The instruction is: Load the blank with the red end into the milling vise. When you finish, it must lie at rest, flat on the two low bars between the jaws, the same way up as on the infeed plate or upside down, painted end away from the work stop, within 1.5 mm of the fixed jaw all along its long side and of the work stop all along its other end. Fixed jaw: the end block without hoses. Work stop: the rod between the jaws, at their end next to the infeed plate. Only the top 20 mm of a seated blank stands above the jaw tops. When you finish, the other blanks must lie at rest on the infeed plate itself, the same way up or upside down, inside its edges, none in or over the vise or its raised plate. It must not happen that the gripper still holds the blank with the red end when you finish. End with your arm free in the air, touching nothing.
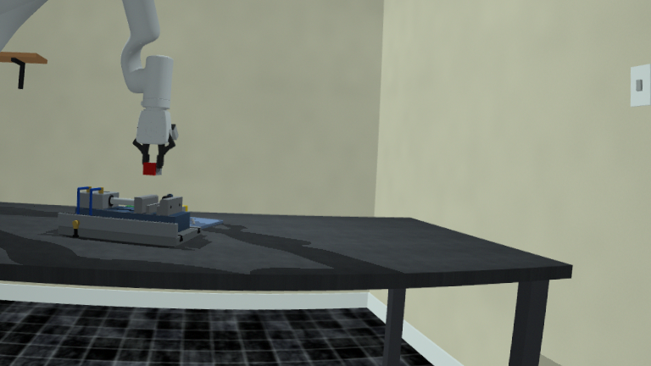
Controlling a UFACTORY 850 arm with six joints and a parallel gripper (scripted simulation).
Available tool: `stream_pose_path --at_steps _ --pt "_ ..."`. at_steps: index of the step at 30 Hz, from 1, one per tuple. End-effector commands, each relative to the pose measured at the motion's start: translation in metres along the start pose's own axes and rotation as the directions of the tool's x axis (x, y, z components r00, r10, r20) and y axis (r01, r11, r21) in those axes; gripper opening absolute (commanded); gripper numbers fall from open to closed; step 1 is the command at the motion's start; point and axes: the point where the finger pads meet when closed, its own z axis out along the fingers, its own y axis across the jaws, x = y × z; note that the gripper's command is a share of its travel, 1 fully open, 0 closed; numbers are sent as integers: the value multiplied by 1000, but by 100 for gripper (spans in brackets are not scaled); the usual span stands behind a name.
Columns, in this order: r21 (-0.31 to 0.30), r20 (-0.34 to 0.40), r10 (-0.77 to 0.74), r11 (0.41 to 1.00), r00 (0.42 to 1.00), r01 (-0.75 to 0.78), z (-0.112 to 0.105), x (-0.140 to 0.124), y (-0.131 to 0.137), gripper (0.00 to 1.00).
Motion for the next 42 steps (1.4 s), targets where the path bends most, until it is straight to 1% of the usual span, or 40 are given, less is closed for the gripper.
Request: stream_pose_path --at_steps 1,5,12,22,29,39,42 --pt "-1 -2 0 1000 1000 0 -1 -15 8 0" --pt "-1 -2 0 1000 1000 0 0 -33 17 0" --pt "-1 -2 0 1000 1000 0 0 -33 17 0" --pt "-1 -2 0 1000 1000 0 1 -78 38 0" --pt "-1 -2 0 1000 1000 0 1 -78 38 0" --pt "-1 -2 0 1000 1000 0 2 -123 59 0" --pt "-1 -2 0 1000 1000 0 2 -123 59 0"
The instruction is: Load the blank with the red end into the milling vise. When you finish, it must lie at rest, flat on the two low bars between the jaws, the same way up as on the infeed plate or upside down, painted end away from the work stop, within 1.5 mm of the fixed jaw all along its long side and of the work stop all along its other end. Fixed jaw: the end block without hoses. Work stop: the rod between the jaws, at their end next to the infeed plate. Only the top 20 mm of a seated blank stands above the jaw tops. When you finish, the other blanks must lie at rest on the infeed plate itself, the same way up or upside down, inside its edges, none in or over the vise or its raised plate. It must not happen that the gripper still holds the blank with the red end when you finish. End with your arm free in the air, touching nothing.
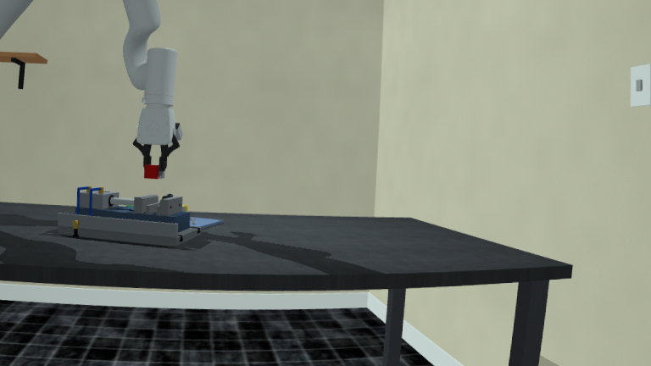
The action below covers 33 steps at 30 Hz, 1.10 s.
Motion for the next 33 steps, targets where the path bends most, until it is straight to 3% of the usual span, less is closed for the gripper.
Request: stream_pose_path --at_steps 1,4,14,21,33 --pt "-1 -2 -1 1000 1000 1 -1 -1 2 0" --pt "-1 -2 -1 1000 1000 1 -1 -1 2 0" --pt "-1 -2 -1 1000 1000 1 0 -46 23 0" --pt "-1 -2 -1 1000 1000 1 0 -46 23 0" --pt "-1 -2 -1 1000 1000 1 2 -91 44 0"
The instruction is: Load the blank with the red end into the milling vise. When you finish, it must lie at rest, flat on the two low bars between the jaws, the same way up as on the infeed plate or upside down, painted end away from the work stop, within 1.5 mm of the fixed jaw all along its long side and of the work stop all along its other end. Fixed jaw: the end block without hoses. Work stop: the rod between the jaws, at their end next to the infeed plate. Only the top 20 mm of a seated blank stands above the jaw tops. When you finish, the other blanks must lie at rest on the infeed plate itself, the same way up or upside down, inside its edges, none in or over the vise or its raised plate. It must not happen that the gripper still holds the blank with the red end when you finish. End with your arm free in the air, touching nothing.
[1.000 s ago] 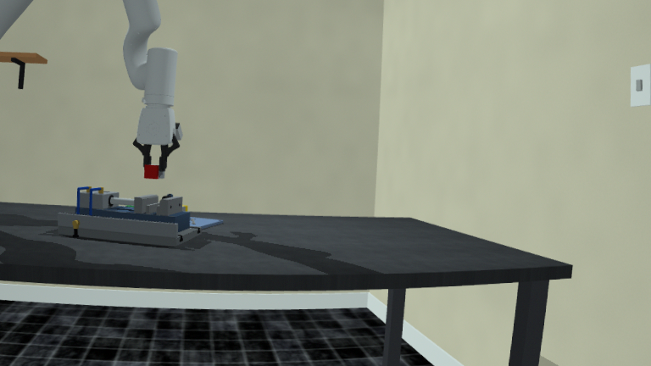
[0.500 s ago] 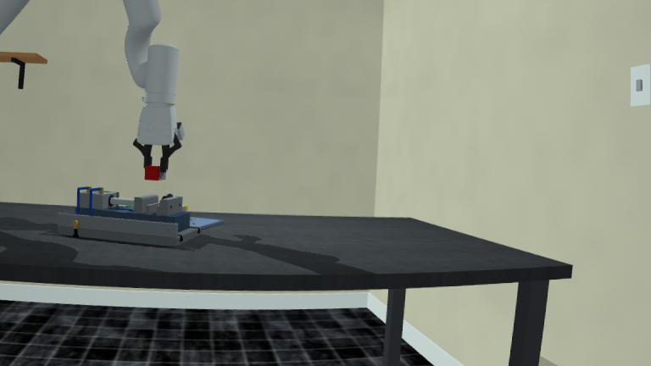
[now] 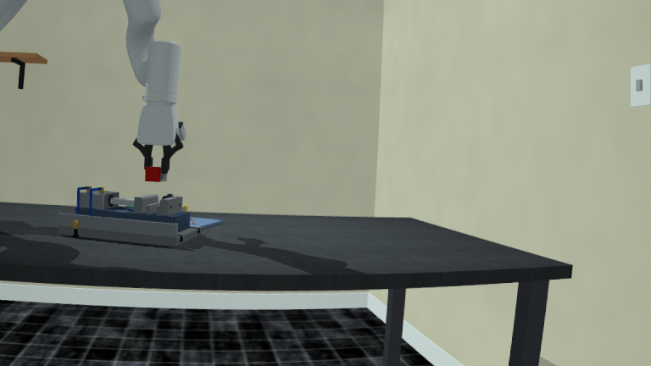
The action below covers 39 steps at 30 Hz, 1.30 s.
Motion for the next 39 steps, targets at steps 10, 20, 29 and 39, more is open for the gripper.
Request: stream_pose_path --at_steps 10,20,29,39 --pt "-1 -2 -1 1000 1000 1 0 -26 13 0" --pt "0 -2 -1 1000 1000 1 1 -48 24 0" --pt "-1 -2 -1 1000 1000 1 1 -86 42 0" --pt "-1 -2 -1 1000 1000 1 2 -102 49 0"
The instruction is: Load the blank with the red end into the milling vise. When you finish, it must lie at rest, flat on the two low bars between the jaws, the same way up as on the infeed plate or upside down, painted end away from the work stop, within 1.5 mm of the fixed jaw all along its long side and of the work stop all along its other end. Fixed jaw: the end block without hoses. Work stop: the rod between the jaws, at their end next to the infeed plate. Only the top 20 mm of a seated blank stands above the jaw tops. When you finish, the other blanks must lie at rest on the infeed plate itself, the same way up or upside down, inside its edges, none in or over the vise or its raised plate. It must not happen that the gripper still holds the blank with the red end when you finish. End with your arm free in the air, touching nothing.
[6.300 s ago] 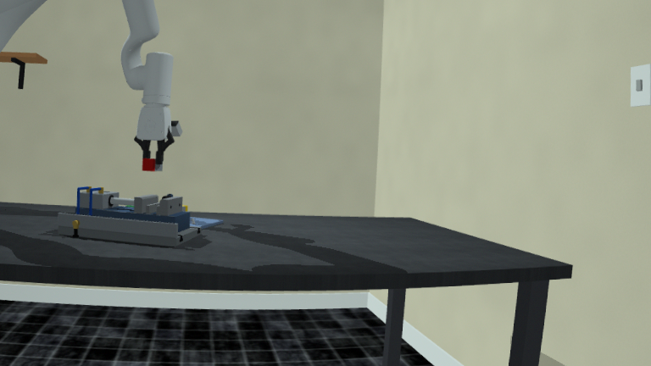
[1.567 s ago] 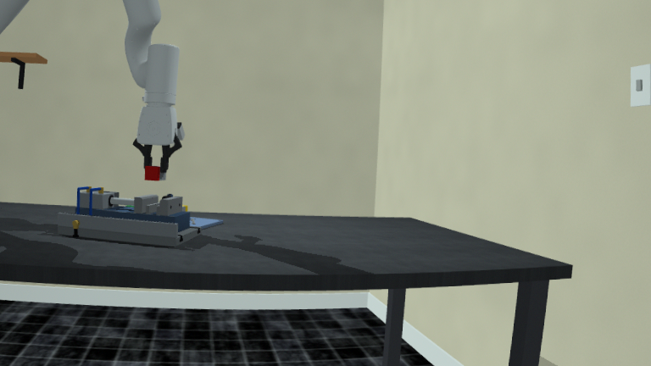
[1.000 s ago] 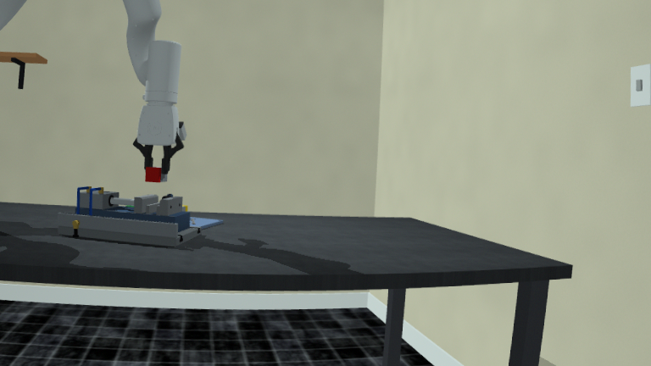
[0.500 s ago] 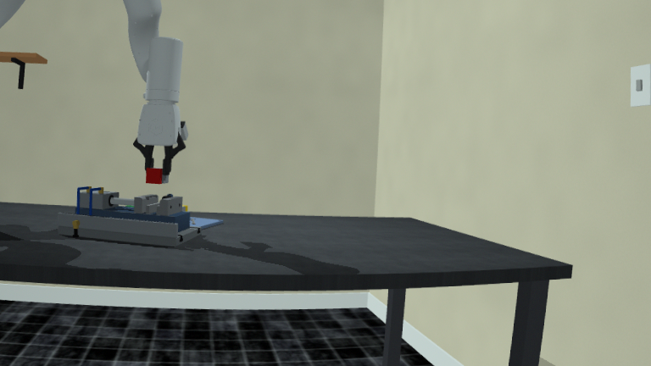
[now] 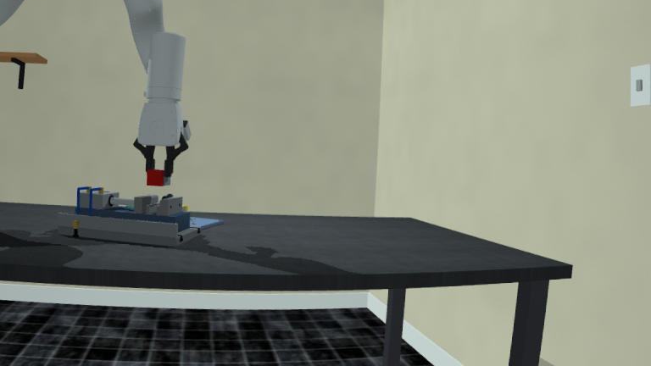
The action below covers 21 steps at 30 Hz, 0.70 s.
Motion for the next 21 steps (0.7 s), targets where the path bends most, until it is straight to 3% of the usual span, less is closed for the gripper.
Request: stream_pose_path --at_steps 1,21 --pt "-2 0 0 1000 1000 0 -1 -1 1 0" --pt "-2 -1 0 1000 1000 0 -1 -8 5 0"
